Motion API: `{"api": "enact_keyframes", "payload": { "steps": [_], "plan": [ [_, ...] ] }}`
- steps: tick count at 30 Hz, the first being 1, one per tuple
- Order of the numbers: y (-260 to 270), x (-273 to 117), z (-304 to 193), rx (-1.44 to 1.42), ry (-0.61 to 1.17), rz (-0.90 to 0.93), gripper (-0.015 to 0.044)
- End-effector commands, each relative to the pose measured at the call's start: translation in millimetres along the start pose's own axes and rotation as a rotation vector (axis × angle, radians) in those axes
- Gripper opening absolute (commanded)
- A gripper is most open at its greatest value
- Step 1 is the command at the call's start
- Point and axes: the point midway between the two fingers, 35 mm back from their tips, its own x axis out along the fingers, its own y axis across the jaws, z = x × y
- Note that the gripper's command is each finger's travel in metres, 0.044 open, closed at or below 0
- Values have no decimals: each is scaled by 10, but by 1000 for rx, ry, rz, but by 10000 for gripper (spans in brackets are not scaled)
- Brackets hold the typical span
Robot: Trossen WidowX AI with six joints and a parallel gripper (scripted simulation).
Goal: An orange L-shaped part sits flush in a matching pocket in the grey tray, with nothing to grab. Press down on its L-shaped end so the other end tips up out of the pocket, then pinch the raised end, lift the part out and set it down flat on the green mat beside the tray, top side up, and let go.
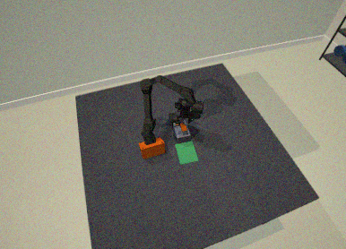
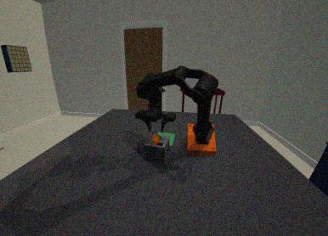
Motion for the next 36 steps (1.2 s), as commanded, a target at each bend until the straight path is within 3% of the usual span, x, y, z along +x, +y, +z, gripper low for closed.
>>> {"api": "enact_keyframes", "payload": {
  "steps": [1, 32, 36],
  "plan": [
    [-7, 59, 4, 0, -2, -7, 280],
    [-7, 515, 11, -1, -4, -7, 280],
    [-7, 484, 6, -3, 0, -5, 175]
  ]
}}
